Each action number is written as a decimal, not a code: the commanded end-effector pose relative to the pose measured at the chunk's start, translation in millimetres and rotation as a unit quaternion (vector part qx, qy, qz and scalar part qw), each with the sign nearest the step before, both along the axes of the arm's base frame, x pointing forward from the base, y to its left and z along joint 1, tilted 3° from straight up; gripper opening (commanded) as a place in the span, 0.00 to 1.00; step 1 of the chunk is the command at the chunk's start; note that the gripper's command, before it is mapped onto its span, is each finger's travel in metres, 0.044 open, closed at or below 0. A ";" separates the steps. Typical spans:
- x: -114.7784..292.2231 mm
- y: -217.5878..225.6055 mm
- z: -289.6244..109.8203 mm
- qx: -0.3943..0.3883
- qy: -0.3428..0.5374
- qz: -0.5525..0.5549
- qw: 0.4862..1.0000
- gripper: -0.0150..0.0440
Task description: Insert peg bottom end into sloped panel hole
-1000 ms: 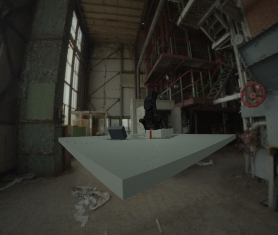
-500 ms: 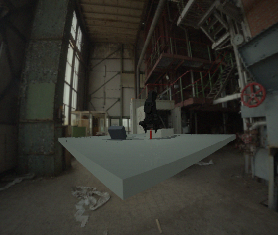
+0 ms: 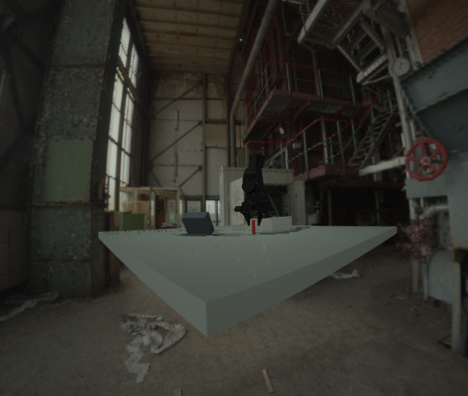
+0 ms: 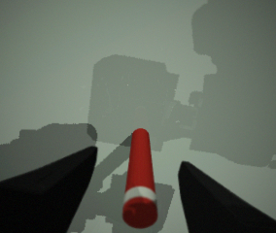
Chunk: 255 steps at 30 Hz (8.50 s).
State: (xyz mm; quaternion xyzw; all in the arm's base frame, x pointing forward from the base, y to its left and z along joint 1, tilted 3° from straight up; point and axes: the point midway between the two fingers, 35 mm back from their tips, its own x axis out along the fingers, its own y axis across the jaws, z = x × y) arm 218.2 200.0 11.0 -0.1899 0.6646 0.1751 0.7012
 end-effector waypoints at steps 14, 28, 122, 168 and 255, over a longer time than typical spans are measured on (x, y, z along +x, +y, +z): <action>0.1 0.2 0.5 0.000 0.000 0.000 1.000 0.25; -1.2 2.9 54.9 -0.002 0.000 0.001 1.000 0.25; 59.3 -53.2 66.6 0.170 0.034 -0.312 0.934 0.25; 87.6 -95.9 67.0 0.264 0.041 -0.454 0.850 0.25; 113.5 -196.0 80.0 0.428 0.035 -0.640 0.638 0.25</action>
